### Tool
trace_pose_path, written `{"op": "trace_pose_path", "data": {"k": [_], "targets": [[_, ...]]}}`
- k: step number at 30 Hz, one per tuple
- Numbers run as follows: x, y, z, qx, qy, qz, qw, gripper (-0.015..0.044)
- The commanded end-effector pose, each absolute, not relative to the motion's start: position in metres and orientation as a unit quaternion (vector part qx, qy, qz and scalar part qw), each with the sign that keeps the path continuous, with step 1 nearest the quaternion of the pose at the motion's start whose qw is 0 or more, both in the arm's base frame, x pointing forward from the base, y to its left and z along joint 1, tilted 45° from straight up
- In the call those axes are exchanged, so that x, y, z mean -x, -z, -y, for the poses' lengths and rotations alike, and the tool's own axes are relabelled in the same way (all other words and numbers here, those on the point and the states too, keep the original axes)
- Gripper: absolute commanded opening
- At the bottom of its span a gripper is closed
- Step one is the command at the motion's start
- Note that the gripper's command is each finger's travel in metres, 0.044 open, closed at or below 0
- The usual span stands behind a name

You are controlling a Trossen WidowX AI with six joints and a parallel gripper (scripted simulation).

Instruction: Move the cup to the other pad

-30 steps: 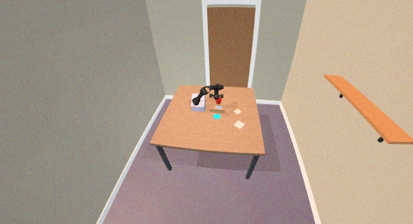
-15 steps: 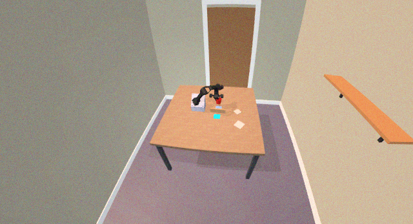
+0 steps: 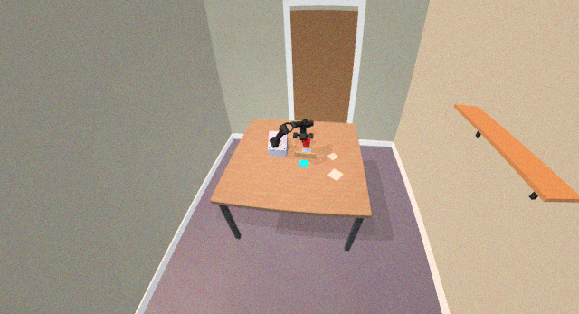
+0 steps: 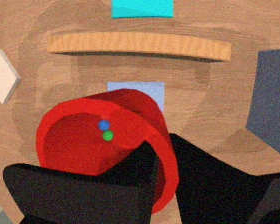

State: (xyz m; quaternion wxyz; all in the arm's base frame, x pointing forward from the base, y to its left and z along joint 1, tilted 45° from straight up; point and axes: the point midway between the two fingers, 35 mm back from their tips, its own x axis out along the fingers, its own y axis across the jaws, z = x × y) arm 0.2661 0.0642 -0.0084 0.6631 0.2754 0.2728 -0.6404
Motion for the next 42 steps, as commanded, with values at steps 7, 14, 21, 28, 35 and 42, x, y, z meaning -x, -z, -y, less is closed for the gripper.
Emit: {"op": "trace_pose_path", "data": {"k": [7, 14, 21, 28, 35, 42], "targets": [[-0.265, -0.008, -0.049, -0.272, 0.641, -0.272, 0.664, 0.0], [-0.265, -0.019, -0.038, -0.272, 0.641, -0.272, 0.664, 0.0], [-0.265, -0.031, -0.027, -0.272, 0.642, -0.272, 0.664, 0.0], [-0.265, -0.043, -0.016, -0.272, 0.642, -0.272, 0.664, 0.0], [-0.264, -0.054, -0.005, -0.272, 0.642, -0.272, 0.664, 0.0], [-0.264, -0.066, 0.006, -0.271, 0.642, -0.272, 0.664, 0.0]]}}
